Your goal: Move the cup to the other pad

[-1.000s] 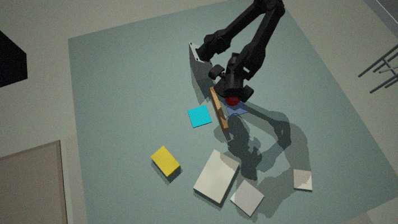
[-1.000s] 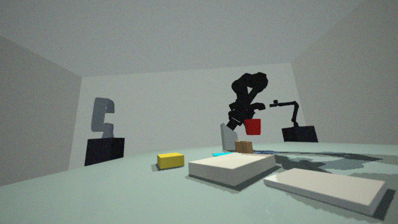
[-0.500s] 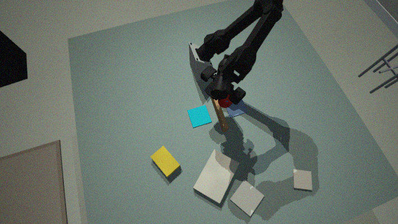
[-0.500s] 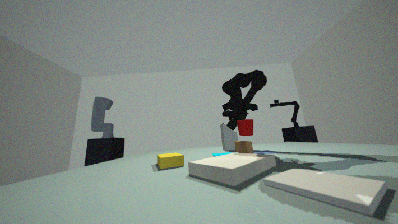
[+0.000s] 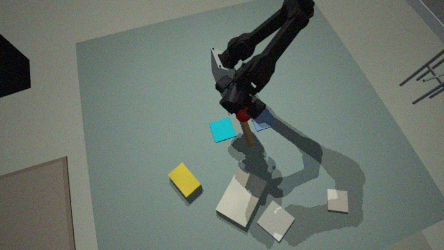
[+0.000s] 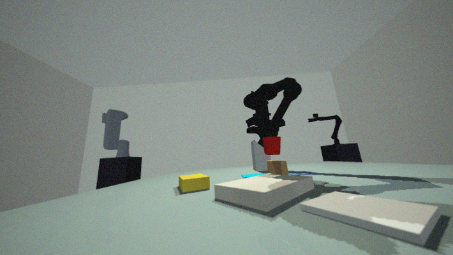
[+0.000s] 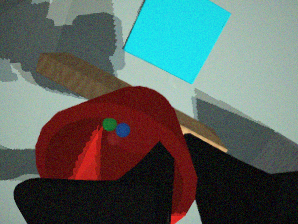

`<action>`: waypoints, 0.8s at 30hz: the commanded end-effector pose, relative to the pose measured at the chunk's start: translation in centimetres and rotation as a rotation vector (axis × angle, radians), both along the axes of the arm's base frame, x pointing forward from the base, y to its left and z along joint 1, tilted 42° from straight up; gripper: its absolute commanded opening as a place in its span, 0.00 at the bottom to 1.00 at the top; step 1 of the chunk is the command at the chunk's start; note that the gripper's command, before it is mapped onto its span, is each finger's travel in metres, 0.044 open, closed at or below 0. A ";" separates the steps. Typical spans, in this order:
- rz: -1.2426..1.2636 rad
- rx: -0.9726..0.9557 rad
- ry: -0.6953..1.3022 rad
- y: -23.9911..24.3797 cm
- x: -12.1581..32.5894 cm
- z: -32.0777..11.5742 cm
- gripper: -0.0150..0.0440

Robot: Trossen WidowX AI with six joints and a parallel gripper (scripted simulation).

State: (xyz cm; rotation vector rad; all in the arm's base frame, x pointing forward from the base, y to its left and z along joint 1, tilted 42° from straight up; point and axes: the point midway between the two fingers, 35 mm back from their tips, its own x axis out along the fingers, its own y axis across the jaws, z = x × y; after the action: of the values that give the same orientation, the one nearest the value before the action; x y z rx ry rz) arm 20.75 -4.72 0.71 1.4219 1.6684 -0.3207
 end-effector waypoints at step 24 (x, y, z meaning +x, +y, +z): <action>0.002 -0.011 -0.009 -4.6 -0.4 -3.5 0.25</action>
State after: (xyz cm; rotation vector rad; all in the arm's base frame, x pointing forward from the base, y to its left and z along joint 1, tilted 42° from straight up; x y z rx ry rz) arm 20.31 -8.48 -2.33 1.4203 1.6666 -0.3215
